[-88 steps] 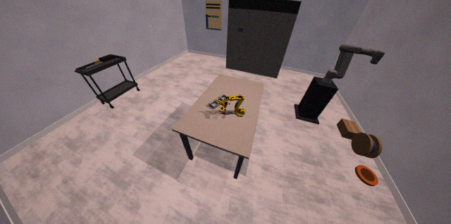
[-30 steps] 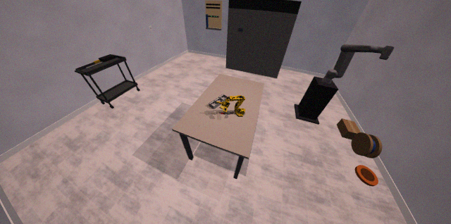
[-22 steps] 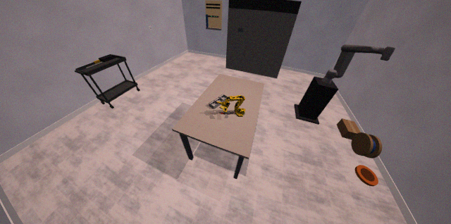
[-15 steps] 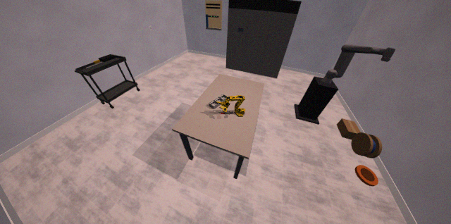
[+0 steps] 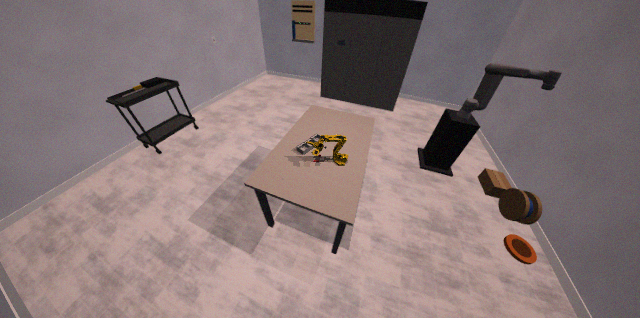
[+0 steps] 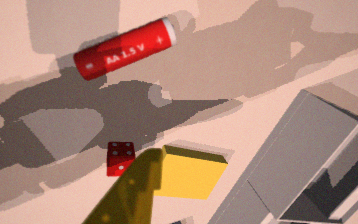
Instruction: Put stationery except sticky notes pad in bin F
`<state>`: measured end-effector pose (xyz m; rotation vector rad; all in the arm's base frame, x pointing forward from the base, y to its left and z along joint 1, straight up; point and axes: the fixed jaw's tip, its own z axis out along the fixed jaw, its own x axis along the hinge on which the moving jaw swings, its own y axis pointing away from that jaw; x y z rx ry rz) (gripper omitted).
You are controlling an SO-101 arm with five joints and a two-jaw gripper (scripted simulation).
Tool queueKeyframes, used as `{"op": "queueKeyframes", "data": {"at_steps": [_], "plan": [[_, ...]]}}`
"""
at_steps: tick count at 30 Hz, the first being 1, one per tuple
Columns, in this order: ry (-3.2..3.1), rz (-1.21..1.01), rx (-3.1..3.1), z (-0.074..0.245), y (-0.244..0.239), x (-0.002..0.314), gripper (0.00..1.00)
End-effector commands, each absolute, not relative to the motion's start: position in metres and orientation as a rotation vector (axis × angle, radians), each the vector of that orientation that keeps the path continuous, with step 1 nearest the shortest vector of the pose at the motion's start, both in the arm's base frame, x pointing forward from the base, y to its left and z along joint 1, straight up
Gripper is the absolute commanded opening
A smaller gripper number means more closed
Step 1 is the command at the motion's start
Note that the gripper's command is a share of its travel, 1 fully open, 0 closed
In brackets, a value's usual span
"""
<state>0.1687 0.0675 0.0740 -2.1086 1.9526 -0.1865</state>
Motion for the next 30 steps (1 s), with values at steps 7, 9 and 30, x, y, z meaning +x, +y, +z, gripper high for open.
{"op": "queueKeyframes", "data": {"at_steps": [7,9,30], "plan": [[2.178,-0.212,-1.777,0.093,0.053,0.195,0.79],[2.243,-0.213,-1.682,0.096,0.048,0.200,0.76],[2.670,-0.219,-0.532,0.123,-0.036,0.247,0.42]]}}
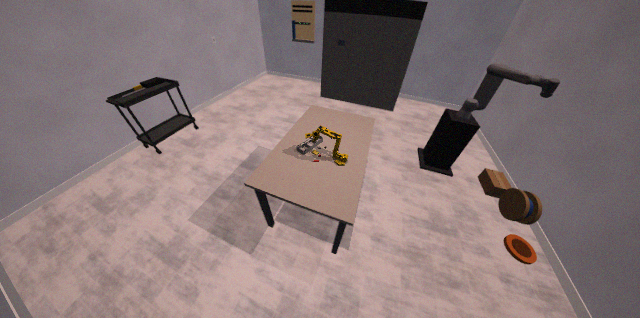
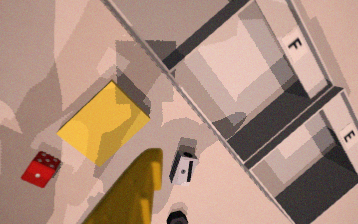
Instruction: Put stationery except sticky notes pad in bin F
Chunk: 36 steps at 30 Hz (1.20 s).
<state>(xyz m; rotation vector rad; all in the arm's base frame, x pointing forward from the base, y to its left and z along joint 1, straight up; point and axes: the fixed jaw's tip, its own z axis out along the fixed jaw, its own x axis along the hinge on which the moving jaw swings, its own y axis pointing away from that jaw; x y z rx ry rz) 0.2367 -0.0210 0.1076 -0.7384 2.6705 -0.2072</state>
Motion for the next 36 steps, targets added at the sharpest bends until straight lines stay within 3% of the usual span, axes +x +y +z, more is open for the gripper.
{"op": "queueKeyframes", "data": {"at_steps": [1,21,36], "plan": [[2.678,-0.219,-0.469,0.124,-0.042,0.249,0.41],[2.619,-0.215,0.441,0.138,-0.125,0.252,0.15],[2.541,-0.213,0.706,0.141,-0.152,0.246,0.07]]}}
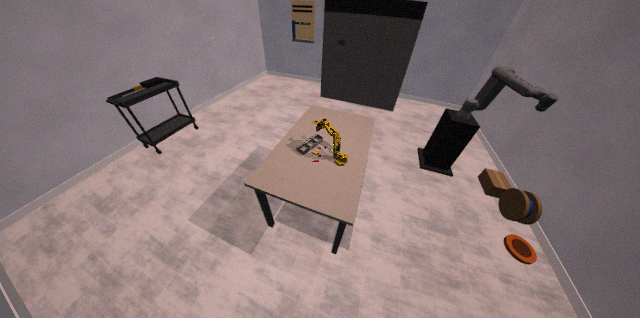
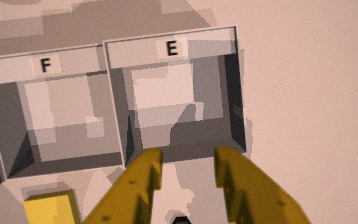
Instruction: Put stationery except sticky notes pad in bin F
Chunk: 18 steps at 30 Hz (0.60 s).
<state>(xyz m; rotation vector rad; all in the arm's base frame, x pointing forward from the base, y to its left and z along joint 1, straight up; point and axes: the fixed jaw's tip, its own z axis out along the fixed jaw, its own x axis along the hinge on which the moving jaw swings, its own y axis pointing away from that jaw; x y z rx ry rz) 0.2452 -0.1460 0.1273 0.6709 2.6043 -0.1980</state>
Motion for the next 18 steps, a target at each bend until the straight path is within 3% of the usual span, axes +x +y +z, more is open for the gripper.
{"op": "queueKeyframes", "data": {"at_steps": [1,15,18], "plan": [[2.538,-0.213,0.713,0.141,-0.152,0.246,0.07],[2.530,-0.212,0.735,0.141,-0.155,0.246,0.07],[2.478,-0.228,0.741,0.153,-0.157,0.246,0.07]]}}
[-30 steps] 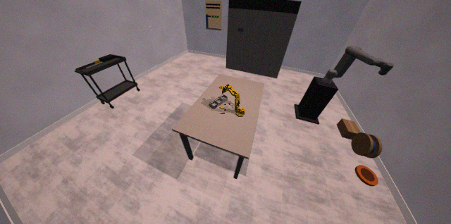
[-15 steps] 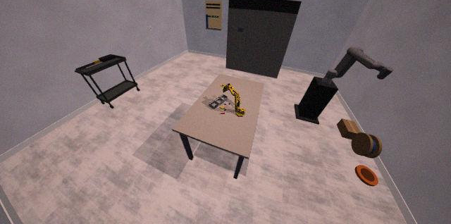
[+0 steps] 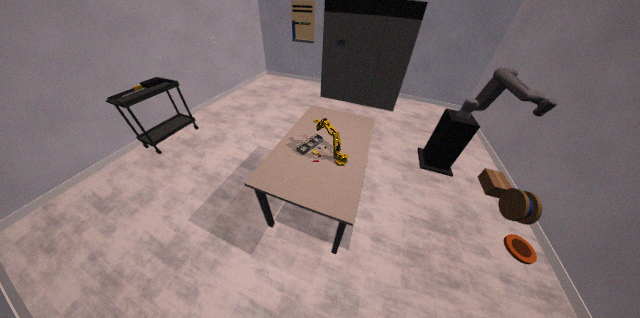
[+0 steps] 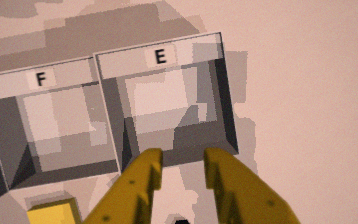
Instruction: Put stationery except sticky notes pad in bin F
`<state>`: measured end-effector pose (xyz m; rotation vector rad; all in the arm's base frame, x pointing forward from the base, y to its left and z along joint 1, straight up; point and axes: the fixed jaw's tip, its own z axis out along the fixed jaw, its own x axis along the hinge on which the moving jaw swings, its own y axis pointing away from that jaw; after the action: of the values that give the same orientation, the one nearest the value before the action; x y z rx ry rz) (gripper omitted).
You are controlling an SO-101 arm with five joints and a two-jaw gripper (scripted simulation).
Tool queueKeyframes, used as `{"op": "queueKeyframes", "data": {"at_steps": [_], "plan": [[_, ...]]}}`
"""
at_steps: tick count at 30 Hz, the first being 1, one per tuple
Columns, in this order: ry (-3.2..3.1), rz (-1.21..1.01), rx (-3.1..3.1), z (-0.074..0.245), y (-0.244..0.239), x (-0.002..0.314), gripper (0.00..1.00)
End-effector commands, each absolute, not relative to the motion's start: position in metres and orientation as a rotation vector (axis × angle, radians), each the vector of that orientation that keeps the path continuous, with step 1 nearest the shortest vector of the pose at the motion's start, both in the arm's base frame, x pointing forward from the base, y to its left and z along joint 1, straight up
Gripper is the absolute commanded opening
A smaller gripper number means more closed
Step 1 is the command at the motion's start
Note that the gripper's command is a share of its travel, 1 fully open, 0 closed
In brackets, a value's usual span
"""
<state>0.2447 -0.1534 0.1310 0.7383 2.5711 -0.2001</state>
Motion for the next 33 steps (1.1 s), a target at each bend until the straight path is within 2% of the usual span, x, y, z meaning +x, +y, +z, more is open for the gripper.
{"op": "queueKeyframes", "data": {"at_steps": [1,16,33], "plan": [[2.478,-0.228,0.741,0.153,-0.157,0.246,0.07],[2.478,-0.228,0.741,0.150,-0.158,0.247,0.07],[2.478,-0.228,0.741,0.106,-0.159,0.250,0.07]]}}
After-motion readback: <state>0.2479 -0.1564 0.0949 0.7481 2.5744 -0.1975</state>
